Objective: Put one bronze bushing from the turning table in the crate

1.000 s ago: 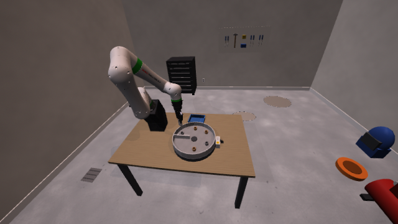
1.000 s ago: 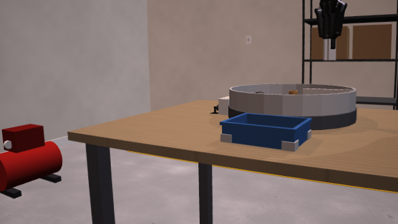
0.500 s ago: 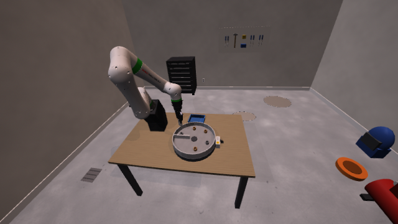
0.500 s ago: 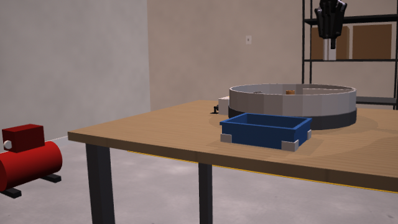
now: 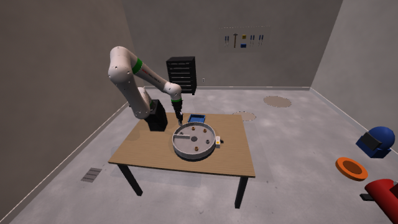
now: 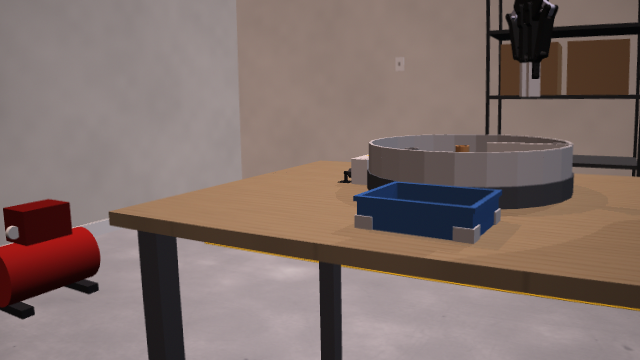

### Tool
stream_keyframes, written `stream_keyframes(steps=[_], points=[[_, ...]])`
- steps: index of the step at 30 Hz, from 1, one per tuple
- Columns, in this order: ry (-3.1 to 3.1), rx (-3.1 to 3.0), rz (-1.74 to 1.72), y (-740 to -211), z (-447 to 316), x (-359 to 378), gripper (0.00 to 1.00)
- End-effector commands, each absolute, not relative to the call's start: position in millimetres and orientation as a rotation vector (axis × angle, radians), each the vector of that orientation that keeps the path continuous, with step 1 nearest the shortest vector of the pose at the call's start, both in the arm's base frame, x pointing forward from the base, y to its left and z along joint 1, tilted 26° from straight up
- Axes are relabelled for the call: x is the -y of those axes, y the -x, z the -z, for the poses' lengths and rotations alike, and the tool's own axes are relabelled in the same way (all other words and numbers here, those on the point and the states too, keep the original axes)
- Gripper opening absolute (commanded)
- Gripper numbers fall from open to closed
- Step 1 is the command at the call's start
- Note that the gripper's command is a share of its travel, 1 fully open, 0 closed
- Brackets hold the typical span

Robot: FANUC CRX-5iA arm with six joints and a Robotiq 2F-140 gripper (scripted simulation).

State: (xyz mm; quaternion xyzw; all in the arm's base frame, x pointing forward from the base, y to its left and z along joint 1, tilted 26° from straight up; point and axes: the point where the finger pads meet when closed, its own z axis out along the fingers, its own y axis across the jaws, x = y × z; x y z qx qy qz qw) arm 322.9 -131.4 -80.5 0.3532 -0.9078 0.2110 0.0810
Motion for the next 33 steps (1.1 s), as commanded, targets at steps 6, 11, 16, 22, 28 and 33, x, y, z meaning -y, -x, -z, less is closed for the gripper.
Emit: stream_keyframes(steps=[6, 11, 16, 22, 28, 33], points=[[-1.056, 2.714, -0.631, -323.0, 80.4, 131.2, 0.09], [-1.056, 2.714, -0.631, -323.0, 80.4, 131.2, 0.09], [-1.056, 2.714, -0.631, -323.0, 80.4, 131.2, 0.09], [-1.056, 2.714, -0.631, -323.0, 80.4, 131.2, 0.09], [-1.056, 2.714, -0.631, -323.0, 80.4, 131.2, 0.09], [-1.056, 2.714, -0.631, -323.0, 80.4, 131.2, 0.09]])
